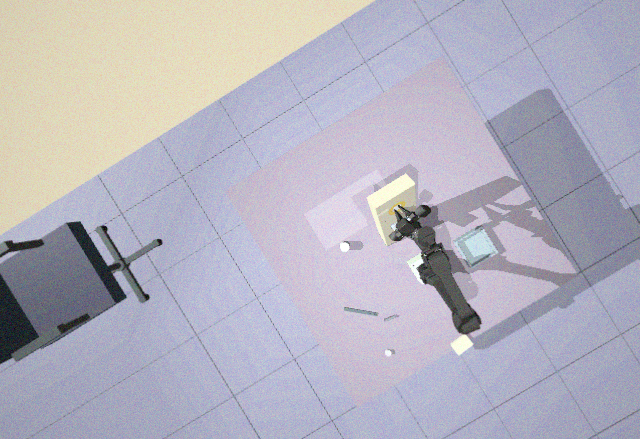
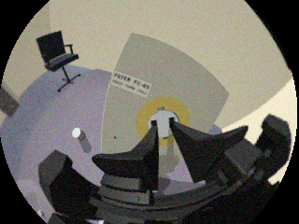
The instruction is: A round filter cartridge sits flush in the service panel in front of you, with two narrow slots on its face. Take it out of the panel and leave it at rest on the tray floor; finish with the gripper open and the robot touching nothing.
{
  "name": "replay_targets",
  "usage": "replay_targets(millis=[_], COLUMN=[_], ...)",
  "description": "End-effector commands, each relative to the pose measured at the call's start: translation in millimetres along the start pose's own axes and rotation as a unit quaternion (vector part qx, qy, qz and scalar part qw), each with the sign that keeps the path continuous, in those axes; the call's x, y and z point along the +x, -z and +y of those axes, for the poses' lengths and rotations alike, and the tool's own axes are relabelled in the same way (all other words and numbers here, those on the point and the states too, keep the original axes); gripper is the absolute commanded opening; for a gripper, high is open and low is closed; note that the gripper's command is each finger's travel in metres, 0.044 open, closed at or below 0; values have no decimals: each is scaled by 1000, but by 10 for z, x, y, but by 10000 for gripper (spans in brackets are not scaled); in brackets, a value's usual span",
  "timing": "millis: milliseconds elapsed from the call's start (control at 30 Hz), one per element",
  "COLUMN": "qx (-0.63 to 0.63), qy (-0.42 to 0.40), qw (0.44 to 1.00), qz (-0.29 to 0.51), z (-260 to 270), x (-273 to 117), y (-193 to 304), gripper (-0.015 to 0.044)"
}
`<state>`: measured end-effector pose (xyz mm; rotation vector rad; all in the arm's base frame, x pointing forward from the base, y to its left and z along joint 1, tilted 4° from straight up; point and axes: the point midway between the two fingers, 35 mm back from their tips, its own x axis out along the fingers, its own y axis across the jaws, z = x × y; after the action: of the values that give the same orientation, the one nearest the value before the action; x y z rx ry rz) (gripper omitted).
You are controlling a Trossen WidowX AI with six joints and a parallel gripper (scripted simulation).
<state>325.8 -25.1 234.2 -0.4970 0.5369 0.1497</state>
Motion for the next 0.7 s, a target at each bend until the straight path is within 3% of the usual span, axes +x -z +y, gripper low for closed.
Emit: replay_targets(millis=[0, 667], qx=[1, 1], qy=[0, 0], qw=[1000, 1000], qz=[3, 2], z=[1, 0], x=[11, 84], y=[11, 11], gripper=[97, 97])
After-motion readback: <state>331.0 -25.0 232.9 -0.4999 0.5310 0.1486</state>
